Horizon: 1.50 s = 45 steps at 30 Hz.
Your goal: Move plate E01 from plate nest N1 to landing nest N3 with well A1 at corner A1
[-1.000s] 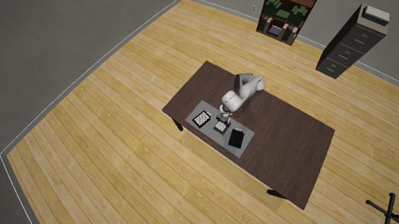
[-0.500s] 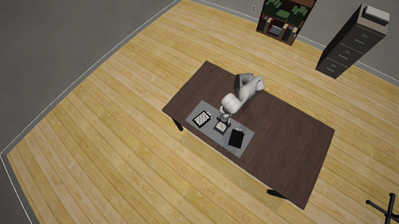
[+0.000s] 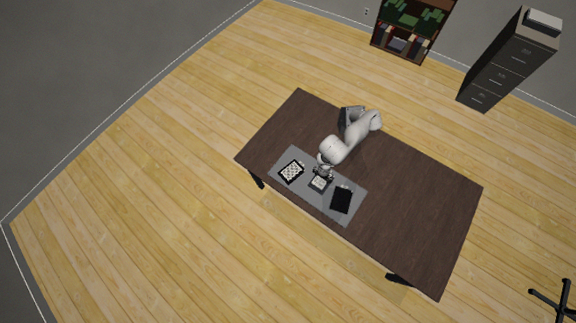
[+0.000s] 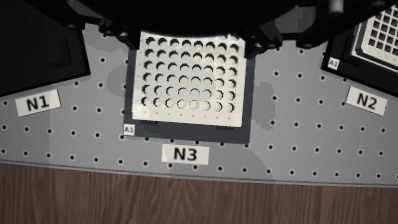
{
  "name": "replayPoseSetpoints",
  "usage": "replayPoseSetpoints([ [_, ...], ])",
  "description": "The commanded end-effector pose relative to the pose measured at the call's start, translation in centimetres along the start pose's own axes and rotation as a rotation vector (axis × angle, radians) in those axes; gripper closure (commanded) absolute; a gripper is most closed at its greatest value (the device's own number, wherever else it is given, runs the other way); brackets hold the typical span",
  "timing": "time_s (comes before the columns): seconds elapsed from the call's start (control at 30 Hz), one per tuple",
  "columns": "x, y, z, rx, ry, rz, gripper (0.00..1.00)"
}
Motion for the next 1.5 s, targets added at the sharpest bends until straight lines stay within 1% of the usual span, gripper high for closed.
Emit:
replayPoseSetpoints([
  [0.0,0.1,0.4,0.1,0.002,-0.001,-0.001,1.00],
  [0.33,0.1,1.7,0.2,0.002,-0.001,-0.001,1.00],
  [1.47,0.0,1.6,0.0,0.002,-0.001,-0.001,1.00],
])
Point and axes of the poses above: the point where the finger pads meet when closed, its own y axis out along the fingers, its own x axis across the jaws, z = x × y, the point moved 6 cm from there along -y, back along the fingers, and after that the axes turned 12 degrees about y, right-handed, at the moved point
